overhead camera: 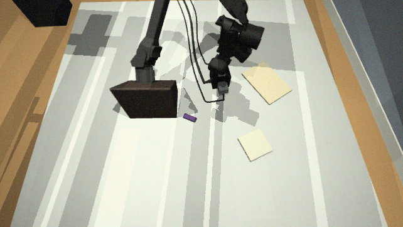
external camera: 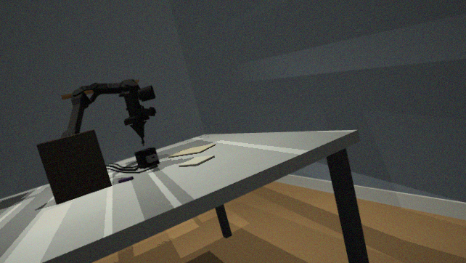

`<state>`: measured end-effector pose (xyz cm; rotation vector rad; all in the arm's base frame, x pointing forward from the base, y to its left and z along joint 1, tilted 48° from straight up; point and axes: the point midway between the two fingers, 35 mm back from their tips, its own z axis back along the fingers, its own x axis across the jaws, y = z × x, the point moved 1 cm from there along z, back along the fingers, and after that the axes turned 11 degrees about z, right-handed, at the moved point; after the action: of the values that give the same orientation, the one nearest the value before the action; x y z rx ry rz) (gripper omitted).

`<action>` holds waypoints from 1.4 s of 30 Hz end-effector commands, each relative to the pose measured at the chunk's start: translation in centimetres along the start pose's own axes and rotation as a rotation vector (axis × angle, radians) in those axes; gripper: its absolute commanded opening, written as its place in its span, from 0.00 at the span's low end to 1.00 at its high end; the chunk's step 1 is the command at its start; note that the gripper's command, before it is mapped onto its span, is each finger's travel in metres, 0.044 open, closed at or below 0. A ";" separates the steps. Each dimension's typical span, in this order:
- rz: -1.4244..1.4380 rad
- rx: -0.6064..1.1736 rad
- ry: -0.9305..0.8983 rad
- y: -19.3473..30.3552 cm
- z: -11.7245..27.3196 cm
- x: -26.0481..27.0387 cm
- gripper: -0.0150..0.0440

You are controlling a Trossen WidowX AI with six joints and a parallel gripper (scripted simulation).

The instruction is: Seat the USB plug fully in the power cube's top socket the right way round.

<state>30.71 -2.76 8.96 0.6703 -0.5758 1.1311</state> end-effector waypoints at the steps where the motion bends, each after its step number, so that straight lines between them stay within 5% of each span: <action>1: 0.117 0.001 0.000 0.0 0.0 0.0 0.25; 42: 1.190 0.001 0.000 0.0 0.0 0.0 0.25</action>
<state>30.71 -2.76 8.96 0.3182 -0.9881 2.1419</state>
